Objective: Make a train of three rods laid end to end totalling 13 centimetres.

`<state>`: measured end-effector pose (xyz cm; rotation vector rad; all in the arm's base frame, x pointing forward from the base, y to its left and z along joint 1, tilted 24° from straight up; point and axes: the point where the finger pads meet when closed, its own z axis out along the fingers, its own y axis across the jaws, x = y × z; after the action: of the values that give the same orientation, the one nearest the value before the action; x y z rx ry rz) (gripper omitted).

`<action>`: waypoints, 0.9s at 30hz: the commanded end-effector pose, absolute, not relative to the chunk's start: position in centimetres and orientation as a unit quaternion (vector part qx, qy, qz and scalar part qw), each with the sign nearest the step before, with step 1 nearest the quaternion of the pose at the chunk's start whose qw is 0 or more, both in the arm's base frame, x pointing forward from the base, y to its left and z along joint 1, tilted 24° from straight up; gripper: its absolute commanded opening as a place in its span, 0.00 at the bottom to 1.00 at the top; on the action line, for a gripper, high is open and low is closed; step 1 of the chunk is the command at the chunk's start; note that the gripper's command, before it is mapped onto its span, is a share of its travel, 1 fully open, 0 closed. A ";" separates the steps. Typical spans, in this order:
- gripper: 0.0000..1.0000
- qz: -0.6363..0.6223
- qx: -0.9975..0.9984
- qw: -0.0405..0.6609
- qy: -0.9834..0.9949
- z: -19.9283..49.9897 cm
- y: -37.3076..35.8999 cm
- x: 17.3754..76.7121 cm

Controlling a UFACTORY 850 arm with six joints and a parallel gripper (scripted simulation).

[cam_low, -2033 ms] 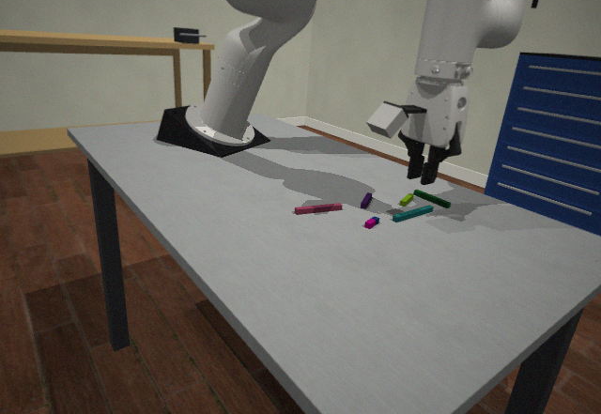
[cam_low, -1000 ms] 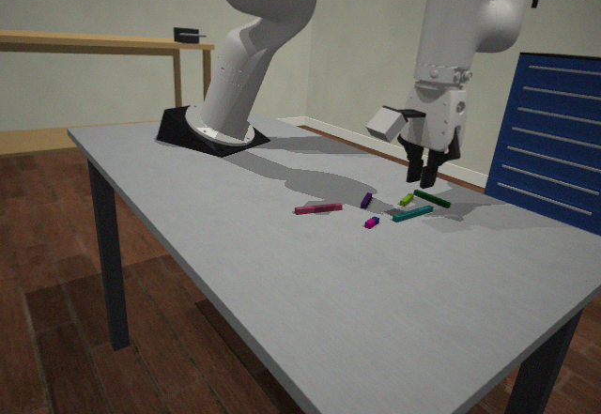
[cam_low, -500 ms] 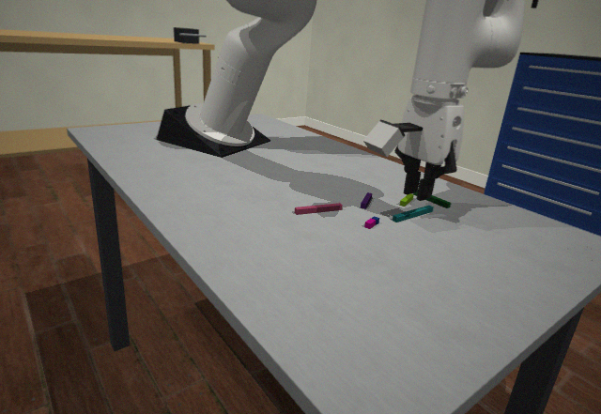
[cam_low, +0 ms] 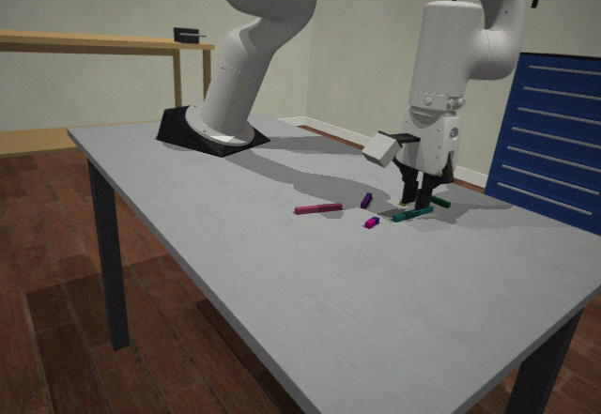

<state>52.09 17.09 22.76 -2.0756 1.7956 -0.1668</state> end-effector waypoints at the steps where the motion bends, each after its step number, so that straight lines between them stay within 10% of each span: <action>1: 0.24 -0.060 -0.740 0.196 0.640 22.7 17.1 52.2; 27: 0.24 -0.060 -0.740 0.196 0.640 22.4 17.2 52.3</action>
<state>52.28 17.18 22.27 -2.0748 1.7942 -0.1663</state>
